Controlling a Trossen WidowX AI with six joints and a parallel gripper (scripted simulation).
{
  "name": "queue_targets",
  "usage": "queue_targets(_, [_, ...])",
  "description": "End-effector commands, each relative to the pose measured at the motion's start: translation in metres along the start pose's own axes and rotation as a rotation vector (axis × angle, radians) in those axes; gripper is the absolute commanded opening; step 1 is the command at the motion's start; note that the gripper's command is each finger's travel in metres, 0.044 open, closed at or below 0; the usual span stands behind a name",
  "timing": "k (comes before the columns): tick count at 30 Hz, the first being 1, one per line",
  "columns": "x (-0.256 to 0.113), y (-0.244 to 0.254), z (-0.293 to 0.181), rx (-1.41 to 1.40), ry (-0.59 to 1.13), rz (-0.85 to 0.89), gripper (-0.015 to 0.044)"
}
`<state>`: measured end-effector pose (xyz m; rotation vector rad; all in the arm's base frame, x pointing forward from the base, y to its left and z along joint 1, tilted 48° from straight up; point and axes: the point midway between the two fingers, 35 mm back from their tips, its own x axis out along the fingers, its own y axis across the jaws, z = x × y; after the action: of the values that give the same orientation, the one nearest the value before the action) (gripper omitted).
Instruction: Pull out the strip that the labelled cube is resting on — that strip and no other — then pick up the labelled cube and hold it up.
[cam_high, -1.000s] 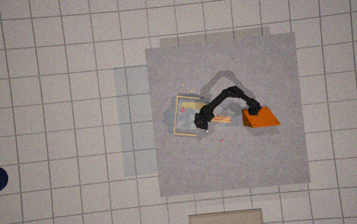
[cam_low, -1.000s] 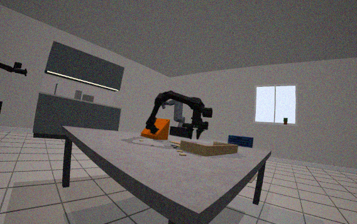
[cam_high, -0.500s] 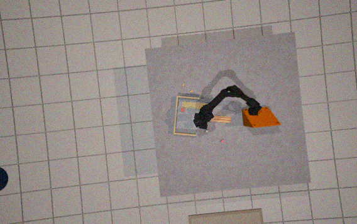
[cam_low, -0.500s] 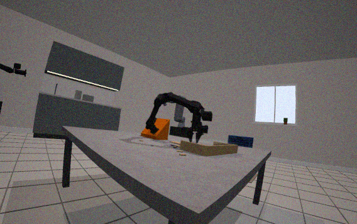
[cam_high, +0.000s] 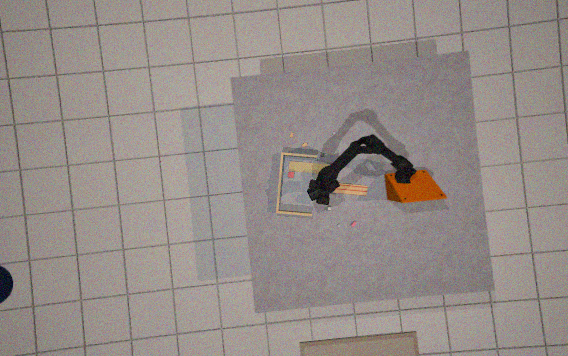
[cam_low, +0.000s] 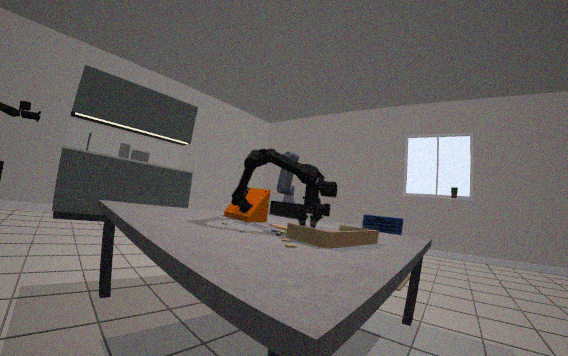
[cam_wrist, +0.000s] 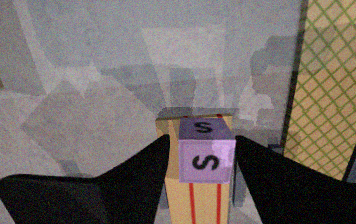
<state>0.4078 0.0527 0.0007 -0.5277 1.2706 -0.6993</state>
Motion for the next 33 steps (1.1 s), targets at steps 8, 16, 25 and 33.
queue_targets(8, [-0.001, 0.0, 0.0, 0.0, -0.001, 0.001, 0.0098])
queue_targets(16, [-0.017, -0.004, -0.02, -0.003, -0.001, 0.002, 0.0])
queue_targets(25, [-0.042, -0.014, -0.058, -0.009, -0.001, -0.002, 0.0])
queue_targets(33, [-0.043, -0.016, -0.067, -0.009, -0.001, -0.002, 0.0])
